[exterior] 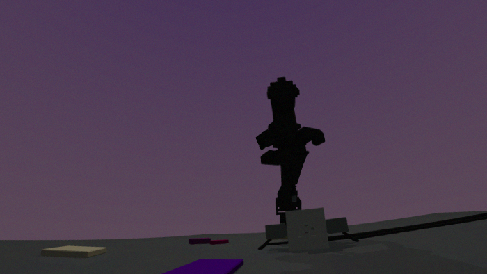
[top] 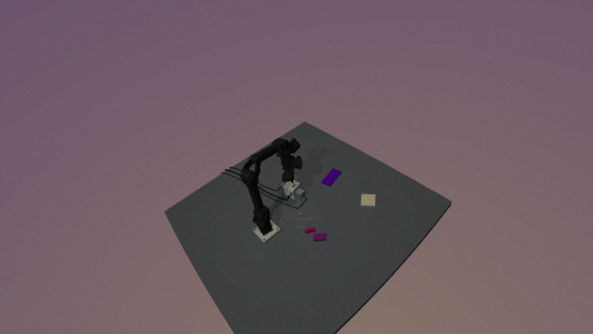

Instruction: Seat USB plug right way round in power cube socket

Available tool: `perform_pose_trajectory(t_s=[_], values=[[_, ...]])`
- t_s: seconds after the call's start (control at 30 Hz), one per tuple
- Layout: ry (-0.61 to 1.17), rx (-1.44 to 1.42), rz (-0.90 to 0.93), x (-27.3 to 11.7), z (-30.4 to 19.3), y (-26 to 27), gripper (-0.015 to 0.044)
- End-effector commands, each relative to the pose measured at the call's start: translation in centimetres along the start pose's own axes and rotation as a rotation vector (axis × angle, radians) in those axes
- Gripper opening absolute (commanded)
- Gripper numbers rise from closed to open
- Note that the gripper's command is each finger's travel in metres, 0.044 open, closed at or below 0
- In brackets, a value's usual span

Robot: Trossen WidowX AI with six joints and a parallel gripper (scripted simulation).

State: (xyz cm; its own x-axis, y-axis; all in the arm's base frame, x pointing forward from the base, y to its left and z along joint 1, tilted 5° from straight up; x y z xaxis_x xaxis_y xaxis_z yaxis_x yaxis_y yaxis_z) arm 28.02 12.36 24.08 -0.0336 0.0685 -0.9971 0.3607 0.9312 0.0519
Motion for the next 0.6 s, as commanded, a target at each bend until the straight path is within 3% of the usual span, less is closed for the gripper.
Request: perform_pose_trajectory(t_s=[0.0,0.57], values=[[0.0,-0.111,0.0,0.02,0.0,0.0,0.0],[0.0,-0.556,0.0,0.02,0.0,0.0,0.0]])
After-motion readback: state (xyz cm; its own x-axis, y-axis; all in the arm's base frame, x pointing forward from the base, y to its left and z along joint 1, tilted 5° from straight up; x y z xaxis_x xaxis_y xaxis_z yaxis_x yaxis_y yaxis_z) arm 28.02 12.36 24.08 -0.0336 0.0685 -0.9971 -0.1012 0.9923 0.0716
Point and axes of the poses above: the point midway between the two fingers, 35 mm back from their tips, its own x axis out along the fingers, its own y axis across the jaws, z = x × y, the point moved 9 cm from there along -x, back along the fingers, and after that the axes turned 11 degrees about -x, right-handed, at the moved point
